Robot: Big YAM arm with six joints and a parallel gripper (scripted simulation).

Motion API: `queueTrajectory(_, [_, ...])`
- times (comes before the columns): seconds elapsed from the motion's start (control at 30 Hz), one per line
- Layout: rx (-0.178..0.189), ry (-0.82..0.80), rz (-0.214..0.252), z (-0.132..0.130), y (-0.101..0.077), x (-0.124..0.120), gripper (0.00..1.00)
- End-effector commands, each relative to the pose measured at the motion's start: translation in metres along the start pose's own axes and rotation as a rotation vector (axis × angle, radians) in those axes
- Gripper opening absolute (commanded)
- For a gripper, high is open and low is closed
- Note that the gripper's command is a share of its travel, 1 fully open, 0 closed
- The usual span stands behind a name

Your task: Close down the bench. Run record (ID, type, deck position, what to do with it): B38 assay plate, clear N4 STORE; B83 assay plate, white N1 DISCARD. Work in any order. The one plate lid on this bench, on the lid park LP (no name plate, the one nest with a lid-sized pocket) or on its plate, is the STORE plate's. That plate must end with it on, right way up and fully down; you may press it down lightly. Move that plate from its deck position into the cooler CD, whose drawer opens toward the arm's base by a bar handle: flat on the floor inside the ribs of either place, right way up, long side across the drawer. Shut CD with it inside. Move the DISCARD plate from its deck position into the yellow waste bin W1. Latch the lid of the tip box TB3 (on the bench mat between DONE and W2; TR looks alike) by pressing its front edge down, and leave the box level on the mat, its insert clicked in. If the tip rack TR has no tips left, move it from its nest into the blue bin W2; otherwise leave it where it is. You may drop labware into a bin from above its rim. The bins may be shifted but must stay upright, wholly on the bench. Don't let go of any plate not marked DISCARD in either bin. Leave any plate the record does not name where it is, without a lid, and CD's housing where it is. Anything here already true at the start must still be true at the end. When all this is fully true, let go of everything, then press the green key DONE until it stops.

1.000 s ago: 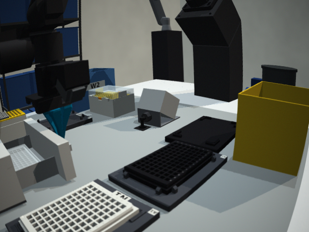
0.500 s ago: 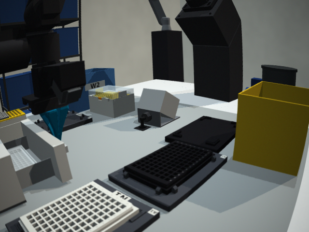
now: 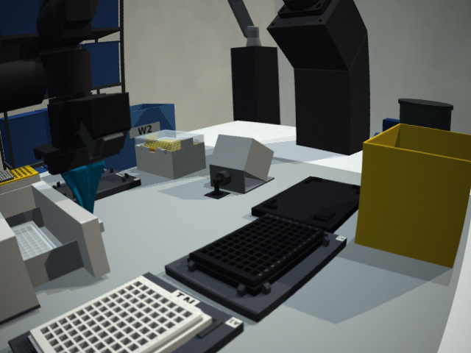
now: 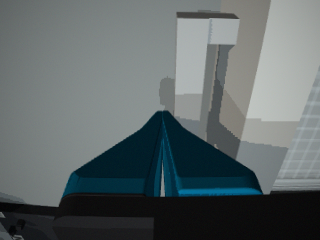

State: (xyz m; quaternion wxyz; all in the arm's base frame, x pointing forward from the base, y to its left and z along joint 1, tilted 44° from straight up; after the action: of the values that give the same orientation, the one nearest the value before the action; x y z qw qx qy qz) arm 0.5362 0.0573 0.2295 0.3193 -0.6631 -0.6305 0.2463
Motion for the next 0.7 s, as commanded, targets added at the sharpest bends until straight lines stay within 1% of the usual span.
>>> queueTrajectory(0.0, [-0.048, 0.006, -0.017, -0.0209, 0.0005, 0.0108, 0.00])
queueTrajectory(0.43, [-0.048, 0.006, -0.017, -0.0209, 0.0005, 0.0108, 0.00])
queueTrajectory(0.5, [-0.032, 0.004, -0.014, -0.0212, 0.0004, 0.0112, 0.00])
queueTrajectory(0.6, [-0.044, 0.005, -0.017, -0.0270, 0.0001, 0.0128, 0.00])
queueTrajectory(0.67, [-0.039, 0.005, -0.016, -0.0288, 0.0000, 0.0132, 0.00])
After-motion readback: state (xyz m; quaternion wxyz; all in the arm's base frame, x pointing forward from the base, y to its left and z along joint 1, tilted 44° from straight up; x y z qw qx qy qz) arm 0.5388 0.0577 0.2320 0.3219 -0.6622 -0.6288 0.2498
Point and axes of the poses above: the point where the finger pads meet when closed, its own y axis out along the fingers, its own z axis across the jaws, x = y × z, the point moved 10 cm from there along -y, back along the fingers, and after that the axes turned 13 degrees about y, right-handed, at the moved point
